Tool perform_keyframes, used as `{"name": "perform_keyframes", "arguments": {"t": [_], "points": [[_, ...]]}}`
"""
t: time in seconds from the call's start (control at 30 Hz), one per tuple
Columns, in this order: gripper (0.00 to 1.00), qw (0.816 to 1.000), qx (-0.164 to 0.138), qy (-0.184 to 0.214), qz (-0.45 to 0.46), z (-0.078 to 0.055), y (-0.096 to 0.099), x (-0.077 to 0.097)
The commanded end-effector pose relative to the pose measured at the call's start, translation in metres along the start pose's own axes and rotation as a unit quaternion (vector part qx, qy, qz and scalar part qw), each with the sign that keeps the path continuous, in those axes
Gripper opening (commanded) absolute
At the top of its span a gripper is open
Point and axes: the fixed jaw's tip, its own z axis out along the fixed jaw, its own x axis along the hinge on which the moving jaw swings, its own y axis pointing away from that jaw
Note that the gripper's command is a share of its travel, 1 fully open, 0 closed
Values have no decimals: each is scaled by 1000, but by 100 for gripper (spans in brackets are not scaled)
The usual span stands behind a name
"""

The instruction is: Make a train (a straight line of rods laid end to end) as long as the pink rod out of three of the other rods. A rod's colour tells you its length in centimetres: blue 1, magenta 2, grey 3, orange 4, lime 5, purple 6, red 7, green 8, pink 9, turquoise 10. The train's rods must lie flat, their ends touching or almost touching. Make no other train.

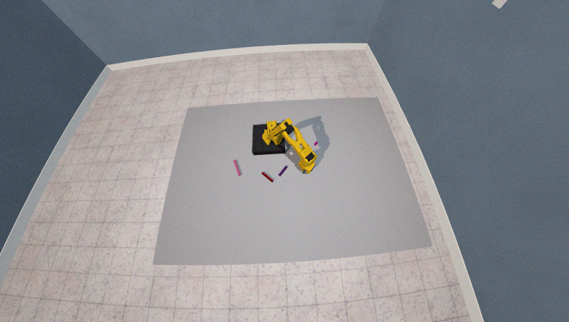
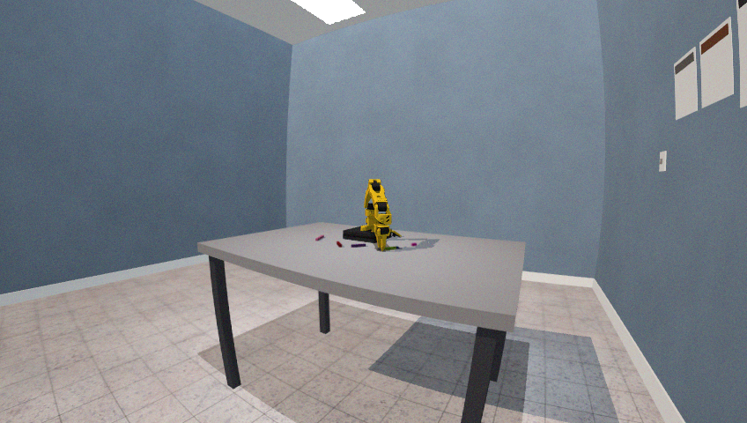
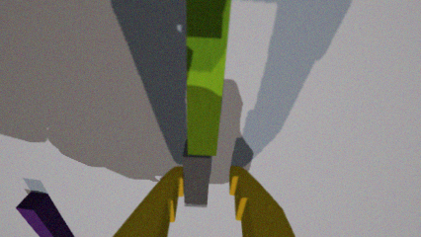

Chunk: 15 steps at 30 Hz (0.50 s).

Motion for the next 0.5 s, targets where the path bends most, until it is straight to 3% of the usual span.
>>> {"name": "perform_keyframes", "arguments": {"t": [0.0, 0.47], "points": [[14, 1000, 8, 1, 0, -4, -3, -1], [17, 1000, 8, 1, 0, -4, -3, -1]]}}
